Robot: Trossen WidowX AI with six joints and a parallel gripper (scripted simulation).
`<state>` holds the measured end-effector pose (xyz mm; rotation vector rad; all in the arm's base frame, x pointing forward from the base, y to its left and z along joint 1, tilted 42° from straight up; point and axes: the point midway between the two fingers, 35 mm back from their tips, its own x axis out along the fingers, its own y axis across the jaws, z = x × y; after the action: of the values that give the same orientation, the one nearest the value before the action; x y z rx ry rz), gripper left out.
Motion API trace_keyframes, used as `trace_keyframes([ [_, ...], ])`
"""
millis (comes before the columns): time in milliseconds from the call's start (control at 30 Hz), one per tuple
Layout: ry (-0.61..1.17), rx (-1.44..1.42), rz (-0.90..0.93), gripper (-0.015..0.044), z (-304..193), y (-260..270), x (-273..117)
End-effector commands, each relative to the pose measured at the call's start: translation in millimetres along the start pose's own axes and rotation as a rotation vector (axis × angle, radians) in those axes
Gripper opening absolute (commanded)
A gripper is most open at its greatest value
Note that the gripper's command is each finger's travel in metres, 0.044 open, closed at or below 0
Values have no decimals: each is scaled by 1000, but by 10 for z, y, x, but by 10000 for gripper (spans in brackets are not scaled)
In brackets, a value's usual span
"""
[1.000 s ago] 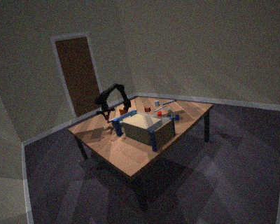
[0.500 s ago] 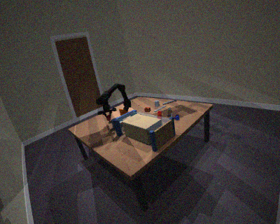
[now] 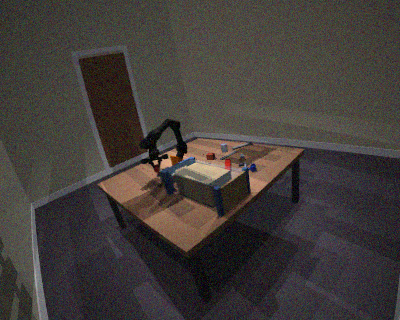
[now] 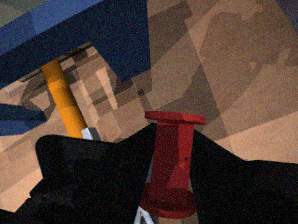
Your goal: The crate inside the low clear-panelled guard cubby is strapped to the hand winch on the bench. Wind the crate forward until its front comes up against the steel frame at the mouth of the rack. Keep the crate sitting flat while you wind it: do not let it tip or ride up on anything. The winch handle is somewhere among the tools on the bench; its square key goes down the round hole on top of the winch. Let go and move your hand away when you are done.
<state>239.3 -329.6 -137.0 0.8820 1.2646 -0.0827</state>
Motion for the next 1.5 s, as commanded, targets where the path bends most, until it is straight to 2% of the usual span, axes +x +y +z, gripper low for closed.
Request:
trace_keyframes([
  [0, 6, -25, 45, 0, 76, 276, 87],
  [1467, 7, -24, 50, 0, 86, 840, 84],
])
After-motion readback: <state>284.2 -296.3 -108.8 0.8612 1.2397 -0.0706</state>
